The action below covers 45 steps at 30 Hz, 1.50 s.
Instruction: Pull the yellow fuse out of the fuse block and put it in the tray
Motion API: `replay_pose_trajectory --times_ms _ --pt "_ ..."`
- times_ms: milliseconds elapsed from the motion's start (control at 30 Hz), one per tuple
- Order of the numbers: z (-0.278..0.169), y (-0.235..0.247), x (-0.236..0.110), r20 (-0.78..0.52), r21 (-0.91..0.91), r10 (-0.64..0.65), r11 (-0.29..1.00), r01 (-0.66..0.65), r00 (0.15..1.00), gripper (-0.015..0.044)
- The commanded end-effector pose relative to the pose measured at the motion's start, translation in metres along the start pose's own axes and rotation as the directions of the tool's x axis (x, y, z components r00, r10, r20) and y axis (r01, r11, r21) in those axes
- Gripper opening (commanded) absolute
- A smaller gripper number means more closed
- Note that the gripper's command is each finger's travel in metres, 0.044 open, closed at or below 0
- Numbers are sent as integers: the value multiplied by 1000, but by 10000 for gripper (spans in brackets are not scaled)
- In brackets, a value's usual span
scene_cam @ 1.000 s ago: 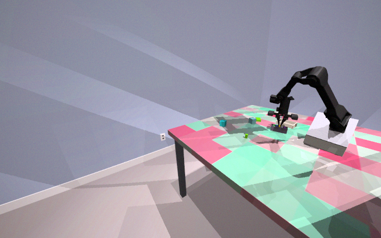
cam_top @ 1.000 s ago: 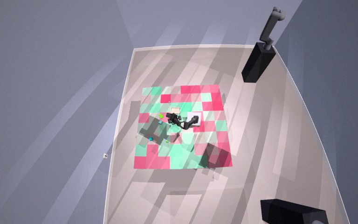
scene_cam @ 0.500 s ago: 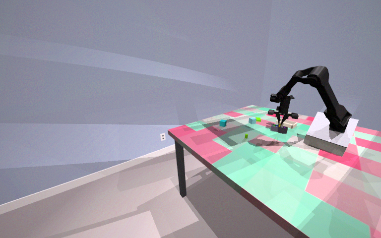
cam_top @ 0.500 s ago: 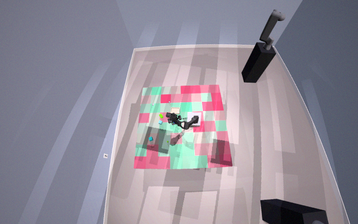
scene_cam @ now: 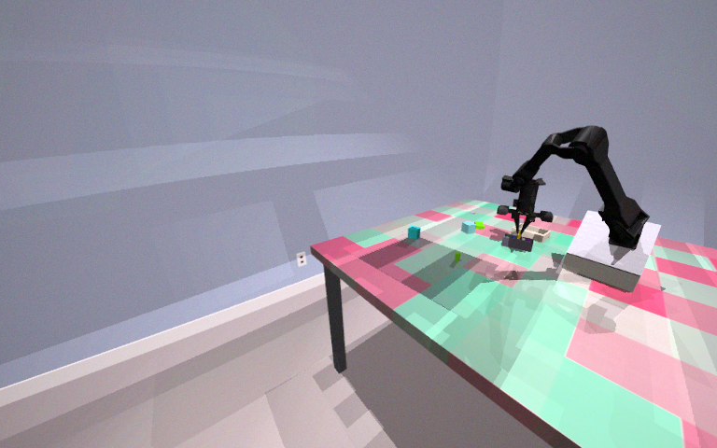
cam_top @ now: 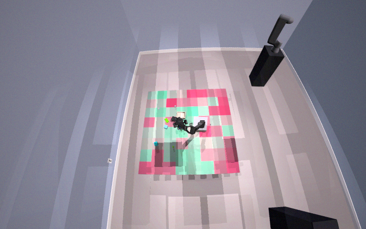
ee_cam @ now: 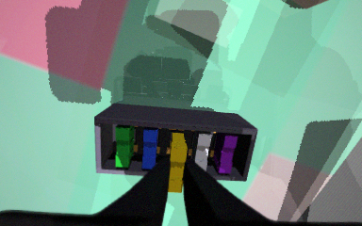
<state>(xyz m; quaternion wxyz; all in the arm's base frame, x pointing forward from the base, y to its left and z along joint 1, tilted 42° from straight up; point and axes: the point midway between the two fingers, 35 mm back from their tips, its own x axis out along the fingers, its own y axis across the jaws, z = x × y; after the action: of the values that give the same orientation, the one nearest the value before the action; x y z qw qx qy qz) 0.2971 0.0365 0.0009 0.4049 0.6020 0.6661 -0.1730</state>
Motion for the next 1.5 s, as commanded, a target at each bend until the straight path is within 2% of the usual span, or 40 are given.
replay_pose_trajectory --times_ms 0,867,1467 --pt "0 0 -2 4 -5 -1 1000 1 1000 0" --pt "0 0 -15 2 -3 0 1000 0 1000 0" --pt "1 0 -38 3 -3 -1 1000 1 1000 0"
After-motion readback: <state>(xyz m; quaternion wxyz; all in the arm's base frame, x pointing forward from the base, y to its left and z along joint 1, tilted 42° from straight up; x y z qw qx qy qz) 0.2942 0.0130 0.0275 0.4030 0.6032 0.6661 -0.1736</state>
